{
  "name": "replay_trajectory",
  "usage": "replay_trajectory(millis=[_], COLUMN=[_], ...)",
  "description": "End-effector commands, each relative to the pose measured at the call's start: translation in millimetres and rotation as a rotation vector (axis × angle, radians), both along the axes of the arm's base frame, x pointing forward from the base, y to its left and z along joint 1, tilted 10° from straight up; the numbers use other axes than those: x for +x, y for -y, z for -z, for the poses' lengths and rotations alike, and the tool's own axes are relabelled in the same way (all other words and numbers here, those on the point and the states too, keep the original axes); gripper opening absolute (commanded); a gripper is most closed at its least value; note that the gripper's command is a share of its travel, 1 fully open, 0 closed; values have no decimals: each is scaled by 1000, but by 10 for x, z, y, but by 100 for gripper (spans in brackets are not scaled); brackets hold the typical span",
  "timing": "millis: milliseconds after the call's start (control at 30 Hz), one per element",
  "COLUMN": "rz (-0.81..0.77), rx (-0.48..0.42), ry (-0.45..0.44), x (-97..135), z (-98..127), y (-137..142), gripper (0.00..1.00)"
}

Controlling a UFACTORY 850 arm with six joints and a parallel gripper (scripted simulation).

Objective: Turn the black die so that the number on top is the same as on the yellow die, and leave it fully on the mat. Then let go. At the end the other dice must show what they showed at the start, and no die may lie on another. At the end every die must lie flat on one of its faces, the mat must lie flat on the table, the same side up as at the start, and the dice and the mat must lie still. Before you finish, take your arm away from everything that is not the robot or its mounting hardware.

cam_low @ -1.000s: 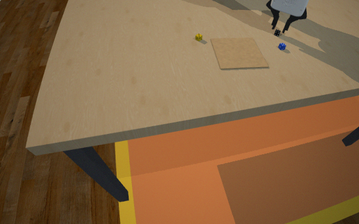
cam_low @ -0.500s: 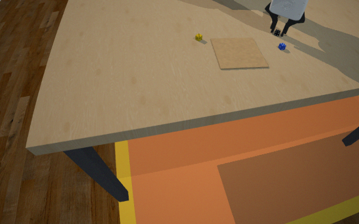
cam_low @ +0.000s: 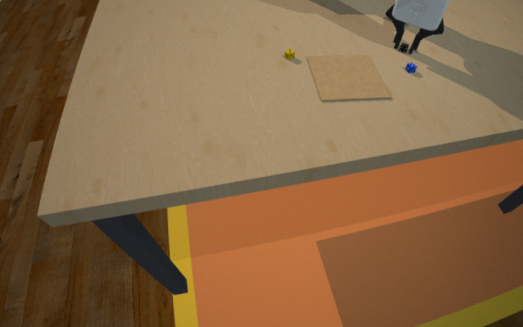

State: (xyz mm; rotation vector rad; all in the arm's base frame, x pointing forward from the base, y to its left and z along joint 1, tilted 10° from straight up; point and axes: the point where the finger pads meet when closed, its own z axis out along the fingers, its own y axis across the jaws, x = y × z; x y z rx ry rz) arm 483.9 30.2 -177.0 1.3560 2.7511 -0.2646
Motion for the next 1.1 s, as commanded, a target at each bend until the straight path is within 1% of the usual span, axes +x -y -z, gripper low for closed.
replay_trajectory(millis=[0,800,833,1067], rz=[0,0,0,0], rx=[0,0,0,0], ry=[2,2,2,2], x=[9,9,9,9], z=[-5,-5,-5,-5], y=[-2,-2,-2,-2], gripper=[31,31,11,11])
